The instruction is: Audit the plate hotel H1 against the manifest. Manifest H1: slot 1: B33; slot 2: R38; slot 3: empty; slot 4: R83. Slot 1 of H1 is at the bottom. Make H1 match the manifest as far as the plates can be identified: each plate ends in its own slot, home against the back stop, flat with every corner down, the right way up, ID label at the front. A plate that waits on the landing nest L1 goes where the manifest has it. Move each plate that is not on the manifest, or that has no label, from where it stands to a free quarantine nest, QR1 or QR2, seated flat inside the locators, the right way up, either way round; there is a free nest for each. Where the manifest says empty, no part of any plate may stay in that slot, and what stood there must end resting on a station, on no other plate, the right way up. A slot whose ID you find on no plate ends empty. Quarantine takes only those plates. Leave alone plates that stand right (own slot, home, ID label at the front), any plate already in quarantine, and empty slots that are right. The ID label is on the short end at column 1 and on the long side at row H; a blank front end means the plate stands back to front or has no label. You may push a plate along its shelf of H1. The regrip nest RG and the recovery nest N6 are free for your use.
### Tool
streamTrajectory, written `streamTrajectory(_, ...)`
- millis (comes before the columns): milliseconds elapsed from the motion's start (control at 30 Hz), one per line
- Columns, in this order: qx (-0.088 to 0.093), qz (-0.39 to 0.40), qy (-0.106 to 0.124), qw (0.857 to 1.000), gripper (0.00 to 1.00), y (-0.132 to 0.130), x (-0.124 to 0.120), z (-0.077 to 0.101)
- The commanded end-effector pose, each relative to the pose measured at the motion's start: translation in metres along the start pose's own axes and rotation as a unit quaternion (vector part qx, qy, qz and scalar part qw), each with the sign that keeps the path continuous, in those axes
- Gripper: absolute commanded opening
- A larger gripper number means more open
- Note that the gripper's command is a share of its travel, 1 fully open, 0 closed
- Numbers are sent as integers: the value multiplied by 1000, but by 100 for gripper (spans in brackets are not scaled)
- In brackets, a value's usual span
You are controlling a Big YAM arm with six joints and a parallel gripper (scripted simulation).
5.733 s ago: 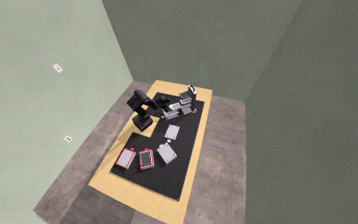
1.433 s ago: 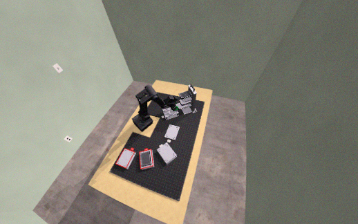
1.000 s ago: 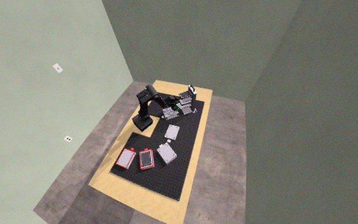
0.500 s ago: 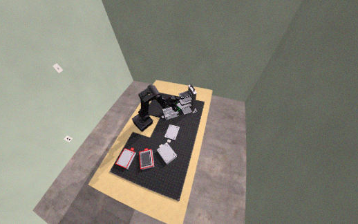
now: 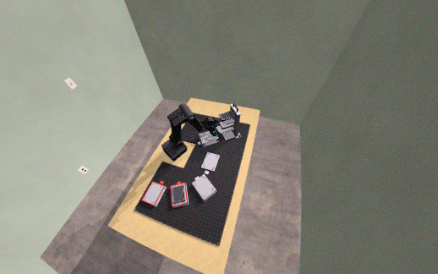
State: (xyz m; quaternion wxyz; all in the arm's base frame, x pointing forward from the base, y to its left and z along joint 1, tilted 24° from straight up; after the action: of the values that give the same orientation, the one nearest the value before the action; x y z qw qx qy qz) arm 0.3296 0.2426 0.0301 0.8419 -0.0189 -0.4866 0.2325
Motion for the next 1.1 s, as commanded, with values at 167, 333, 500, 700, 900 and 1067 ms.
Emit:
streamTrajectory(167, 2, -17, -22, 1000, 100, -1, 9, 11)
streamTrajectory(333, 6, -15, -23, 1000, 100, 2, 3, 18)
streamTrajectory(500, 6, -15, -23, 1000, 100, 1, -3, 24)
streamTrajectory(700, 6, -15, -22, 1000, 100, 1, -8, 29)
streamTrajectory(900, 6, -15, -22, 1000, 100, 0, -15, 36)
streamTrajectory(1067, 6, -15, -22, 1000, 100, -1, -21, 41)
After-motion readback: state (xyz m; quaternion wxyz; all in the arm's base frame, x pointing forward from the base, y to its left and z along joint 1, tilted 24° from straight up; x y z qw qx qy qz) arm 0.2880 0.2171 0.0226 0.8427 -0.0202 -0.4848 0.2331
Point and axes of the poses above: the point where the finger pads meet when closed, its own z axis back along the fingers, its own y axis across the jaws, x = y × z, the point moved 2 cm from there along z, back along the fingers, and after that the axes turned 8 degrees about -z, right-handed, at the moved point
